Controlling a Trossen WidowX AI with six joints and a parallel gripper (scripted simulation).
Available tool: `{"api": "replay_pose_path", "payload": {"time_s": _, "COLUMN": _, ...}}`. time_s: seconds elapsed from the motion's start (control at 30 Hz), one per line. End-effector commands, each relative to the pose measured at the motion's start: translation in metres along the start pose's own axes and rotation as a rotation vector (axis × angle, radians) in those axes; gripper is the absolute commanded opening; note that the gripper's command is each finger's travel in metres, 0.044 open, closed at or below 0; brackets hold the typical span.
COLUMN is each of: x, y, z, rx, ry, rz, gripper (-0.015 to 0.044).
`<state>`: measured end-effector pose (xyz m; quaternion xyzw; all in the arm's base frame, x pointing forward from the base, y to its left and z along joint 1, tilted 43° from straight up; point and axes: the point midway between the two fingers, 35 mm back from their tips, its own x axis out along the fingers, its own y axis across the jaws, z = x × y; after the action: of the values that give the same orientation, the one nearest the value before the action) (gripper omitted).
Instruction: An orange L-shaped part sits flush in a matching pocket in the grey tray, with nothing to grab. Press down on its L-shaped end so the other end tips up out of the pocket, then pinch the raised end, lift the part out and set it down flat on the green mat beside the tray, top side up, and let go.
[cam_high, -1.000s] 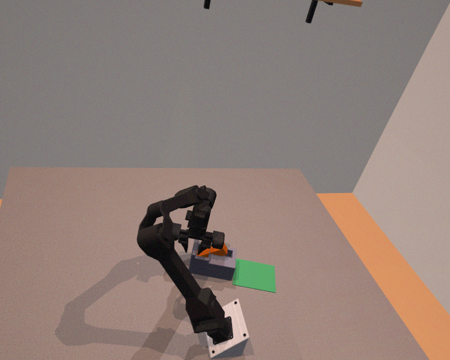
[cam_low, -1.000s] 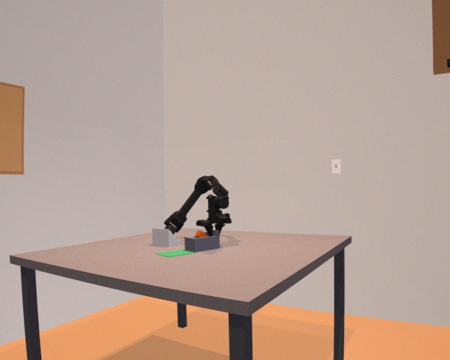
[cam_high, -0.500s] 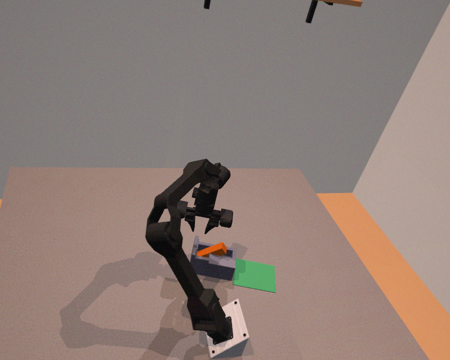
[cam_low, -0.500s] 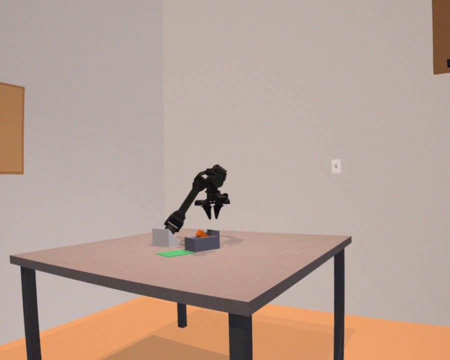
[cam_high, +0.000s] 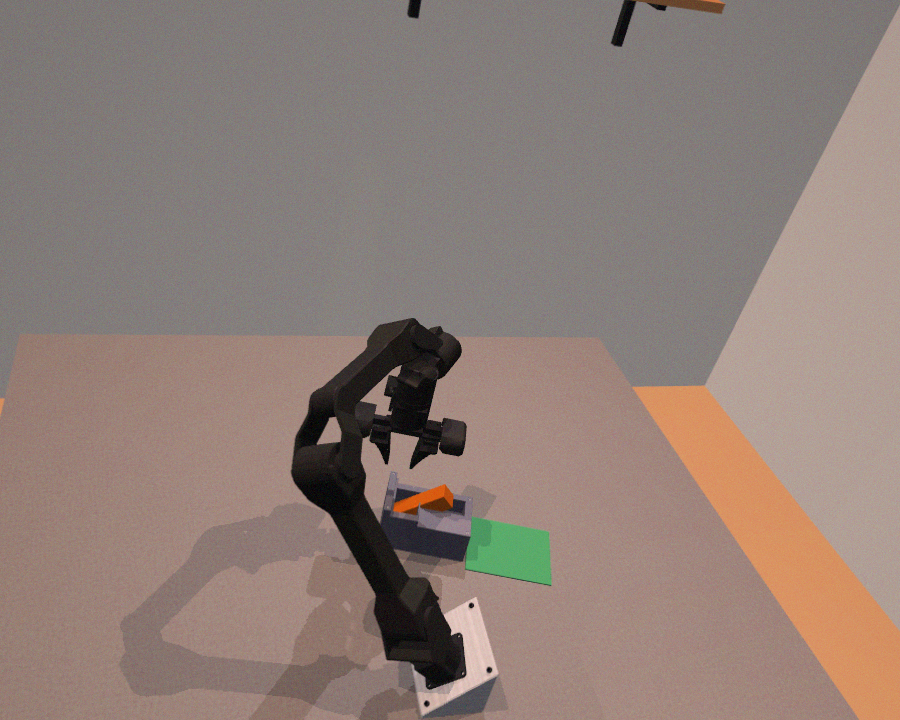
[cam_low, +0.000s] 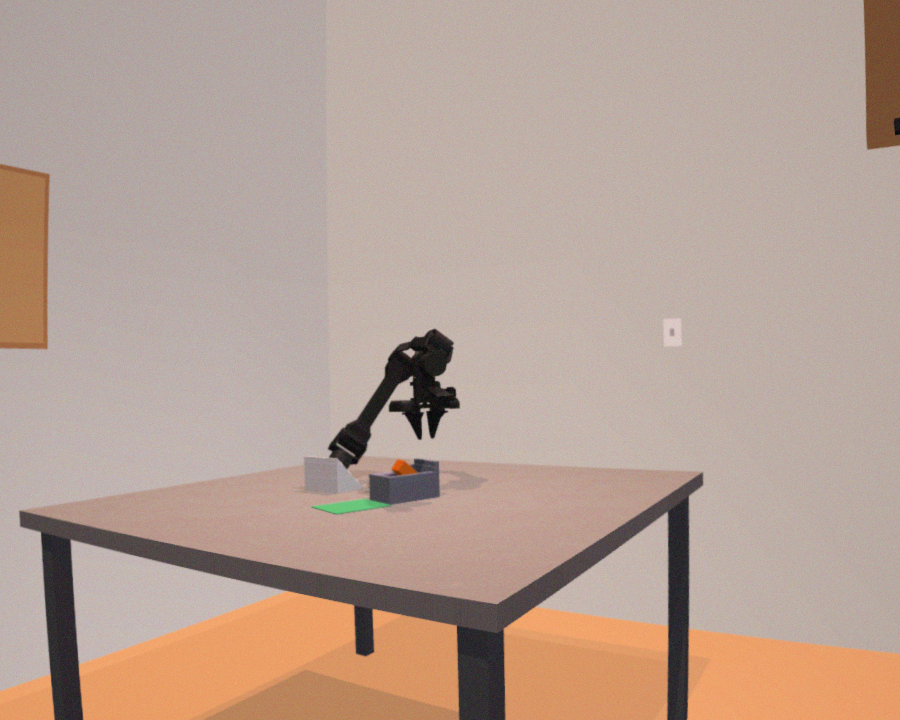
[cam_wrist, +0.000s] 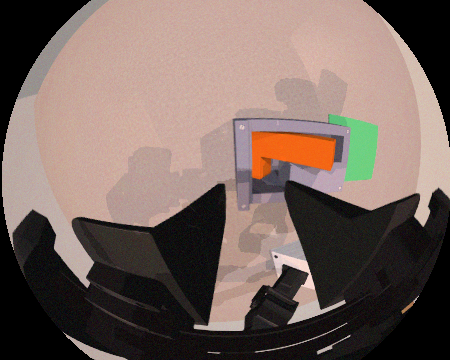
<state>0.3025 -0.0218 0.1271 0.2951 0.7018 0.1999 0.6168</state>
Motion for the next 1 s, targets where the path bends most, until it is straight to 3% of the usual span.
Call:
{"api": "replay_pose_path", "payload": {"time_s": 0.0, "x": 0.0, "y": 0.0, "z": 0.0, "rx": 0.002, "ry": -0.003, "rz": 0.0, "gripper": 0.018}}
{"api": "replay_pose_path", "payload": {"time_s": 0.27, "x": 0.0, "y": 0.0, "z": 0.0, "rx": 0.002, "ry": -0.003, "rz": 0.0, "gripper": 0.018}}
{"api": "replay_pose_path", "payload": {"time_s": 0.37, "x": 0.0, "y": -0.004, "z": 0.001, "rx": -0.083, "ry": -0.002, "rz": -0.001, "gripper": 0.0259}}
{"api": "replay_pose_path", "payload": {"time_s": 0.4, "x": 0.0, "y": -0.007, "z": 0.002, "rx": -0.138, "ry": -0.001, "rz": -0.002, "gripper": 0.028}}
{"api": "replay_pose_path", "payload": {"time_s": 0.97, "x": -0.002, "y": -0.076, "z": 0.009, "rx": -1.556, "ry": 0.018, "rz": 0.015, "gripper": 0.028}}
